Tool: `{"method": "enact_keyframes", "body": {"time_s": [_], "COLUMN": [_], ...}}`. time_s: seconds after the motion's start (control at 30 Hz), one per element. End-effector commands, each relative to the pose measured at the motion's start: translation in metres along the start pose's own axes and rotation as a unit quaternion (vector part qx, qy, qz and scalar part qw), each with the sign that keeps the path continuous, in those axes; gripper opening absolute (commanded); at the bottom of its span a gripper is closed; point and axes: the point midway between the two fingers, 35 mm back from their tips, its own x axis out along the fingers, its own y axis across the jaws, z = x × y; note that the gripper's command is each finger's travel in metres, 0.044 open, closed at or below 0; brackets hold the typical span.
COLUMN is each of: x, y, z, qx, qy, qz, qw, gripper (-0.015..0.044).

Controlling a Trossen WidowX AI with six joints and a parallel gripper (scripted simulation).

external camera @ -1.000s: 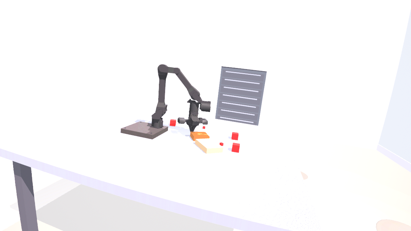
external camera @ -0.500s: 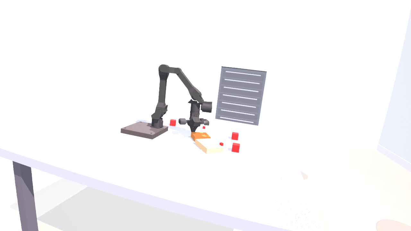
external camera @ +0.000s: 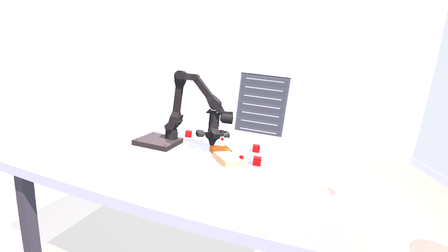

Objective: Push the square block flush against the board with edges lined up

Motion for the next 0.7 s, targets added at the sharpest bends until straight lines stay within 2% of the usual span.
{"method": "enact_keyframes", "body": {"time_s": [0.0, 0.67], "x": [0.001, 0.002], "y": [0.001, 0.003], "z": [0.007, -0.015], "qx": [0.0, 0.0], "qy": [-0.002, -0.001], "qz": [-0.003, -0.002], "qw": [1.0, 1.0], "gripper": [0.0, 0.0]}}
